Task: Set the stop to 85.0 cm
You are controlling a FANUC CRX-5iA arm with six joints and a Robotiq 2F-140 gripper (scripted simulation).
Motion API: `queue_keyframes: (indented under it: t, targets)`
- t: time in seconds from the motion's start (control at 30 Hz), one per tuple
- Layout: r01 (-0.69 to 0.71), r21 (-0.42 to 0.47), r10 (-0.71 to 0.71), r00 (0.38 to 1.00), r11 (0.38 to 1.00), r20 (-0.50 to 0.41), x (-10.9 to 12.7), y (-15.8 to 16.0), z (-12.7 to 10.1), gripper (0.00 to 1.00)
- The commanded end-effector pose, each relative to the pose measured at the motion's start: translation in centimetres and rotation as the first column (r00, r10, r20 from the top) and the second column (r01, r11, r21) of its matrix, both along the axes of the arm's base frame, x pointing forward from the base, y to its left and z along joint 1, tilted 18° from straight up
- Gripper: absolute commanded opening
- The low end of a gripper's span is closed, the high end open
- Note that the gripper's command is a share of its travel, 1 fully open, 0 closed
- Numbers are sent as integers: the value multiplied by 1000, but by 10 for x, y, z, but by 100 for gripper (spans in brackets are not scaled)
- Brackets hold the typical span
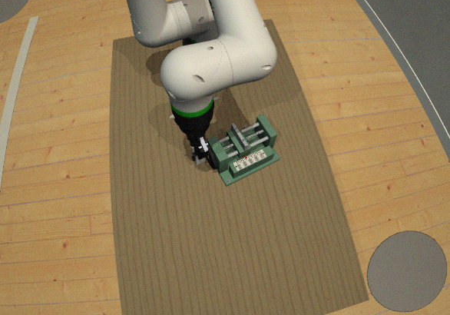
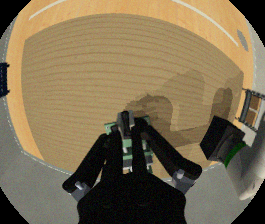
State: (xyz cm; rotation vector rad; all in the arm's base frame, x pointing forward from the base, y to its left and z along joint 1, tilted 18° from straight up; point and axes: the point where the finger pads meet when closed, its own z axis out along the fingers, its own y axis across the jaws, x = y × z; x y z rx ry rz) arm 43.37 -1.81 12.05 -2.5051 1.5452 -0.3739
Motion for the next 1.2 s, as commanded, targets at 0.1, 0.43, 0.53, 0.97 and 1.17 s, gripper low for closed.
queue_keyframes:
  t: [0.1, 0.43, 0.53, 0.97, 1.17]
  targets:
    - [0, 0, 0, 1000, 1000, 0, 0, 0, 0, 4]
    - [0, 0, 0, 1000, 1000, 0, 1, 0, 0, 4]
    - [0, 0, 0, 1000, 1000, 0, 1, 0, 0, 4]
    - [0, 0, 0, 1000, 1000, 0, 3, 1, 1, 4]
    - [0, 0, 0, 1000, 1000, 0, 4, 2, 1, 4]
